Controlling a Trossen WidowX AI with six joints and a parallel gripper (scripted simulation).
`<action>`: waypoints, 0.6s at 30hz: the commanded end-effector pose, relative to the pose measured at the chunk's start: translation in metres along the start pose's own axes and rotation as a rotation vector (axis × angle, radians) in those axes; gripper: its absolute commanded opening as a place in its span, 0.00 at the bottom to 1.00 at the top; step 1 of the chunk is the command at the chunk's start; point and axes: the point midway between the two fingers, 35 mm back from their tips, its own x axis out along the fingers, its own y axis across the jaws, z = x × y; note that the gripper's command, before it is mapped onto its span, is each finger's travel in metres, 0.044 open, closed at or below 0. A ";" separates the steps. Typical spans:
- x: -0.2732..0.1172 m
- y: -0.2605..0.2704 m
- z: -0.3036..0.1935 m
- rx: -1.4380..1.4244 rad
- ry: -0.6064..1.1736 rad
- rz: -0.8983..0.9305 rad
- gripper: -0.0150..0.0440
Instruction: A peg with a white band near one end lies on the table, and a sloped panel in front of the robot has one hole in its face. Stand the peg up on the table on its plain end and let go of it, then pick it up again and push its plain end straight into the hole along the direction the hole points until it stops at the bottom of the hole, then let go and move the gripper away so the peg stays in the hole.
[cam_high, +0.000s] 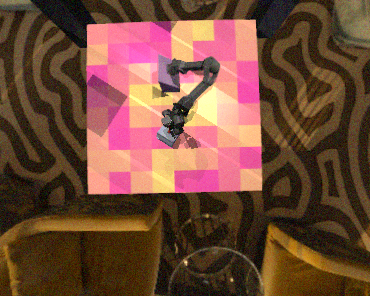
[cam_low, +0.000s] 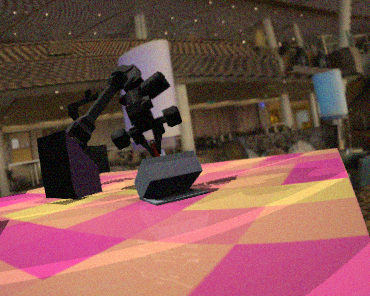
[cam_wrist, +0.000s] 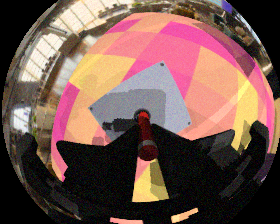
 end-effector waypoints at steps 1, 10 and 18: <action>0.003 0.000 0.001 0.004 -0.003 -0.002 0.25; 0.009 0.001 0.001 0.004 -0.003 -0.002 0.25; 0.015 0.002 0.002 0.004 -0.003 -0.002 0.25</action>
